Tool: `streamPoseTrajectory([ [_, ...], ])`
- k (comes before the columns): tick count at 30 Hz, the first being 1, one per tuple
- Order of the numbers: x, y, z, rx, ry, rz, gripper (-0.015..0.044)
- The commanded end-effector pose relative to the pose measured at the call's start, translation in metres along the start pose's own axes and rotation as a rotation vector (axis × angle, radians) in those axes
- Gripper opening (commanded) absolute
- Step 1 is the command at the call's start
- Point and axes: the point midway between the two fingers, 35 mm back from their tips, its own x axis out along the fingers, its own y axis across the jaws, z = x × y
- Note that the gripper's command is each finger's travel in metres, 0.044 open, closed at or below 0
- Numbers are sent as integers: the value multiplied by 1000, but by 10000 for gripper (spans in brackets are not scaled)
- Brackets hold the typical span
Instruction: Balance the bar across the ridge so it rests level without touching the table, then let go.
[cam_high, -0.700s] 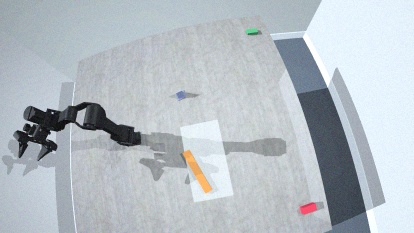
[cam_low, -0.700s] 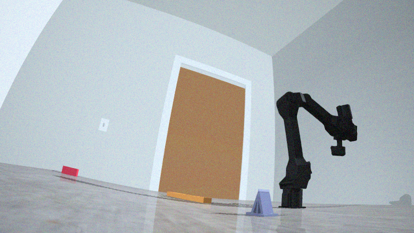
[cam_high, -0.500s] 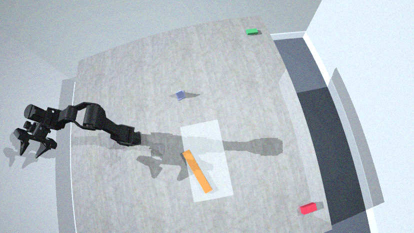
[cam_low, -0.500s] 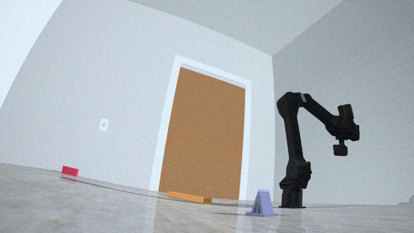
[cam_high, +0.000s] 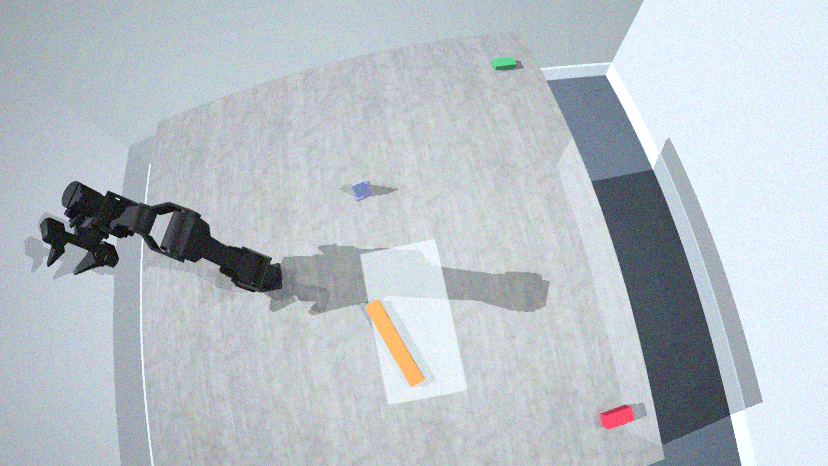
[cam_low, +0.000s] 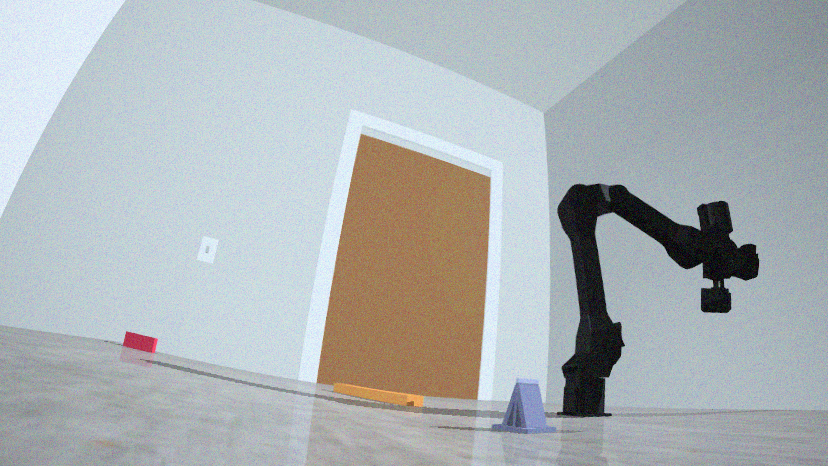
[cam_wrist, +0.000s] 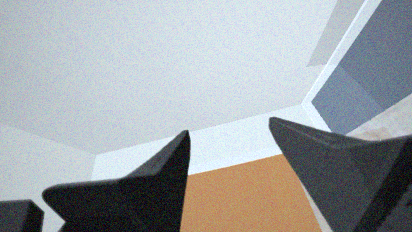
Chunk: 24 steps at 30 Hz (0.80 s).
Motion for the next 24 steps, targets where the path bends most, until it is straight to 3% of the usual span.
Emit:
streamPoseTrajectory([
  [1, -15, -2, 22, 8, -84, -8, 315],
  [24, -123, 6, 107, 18, -519, -34, 315],
])
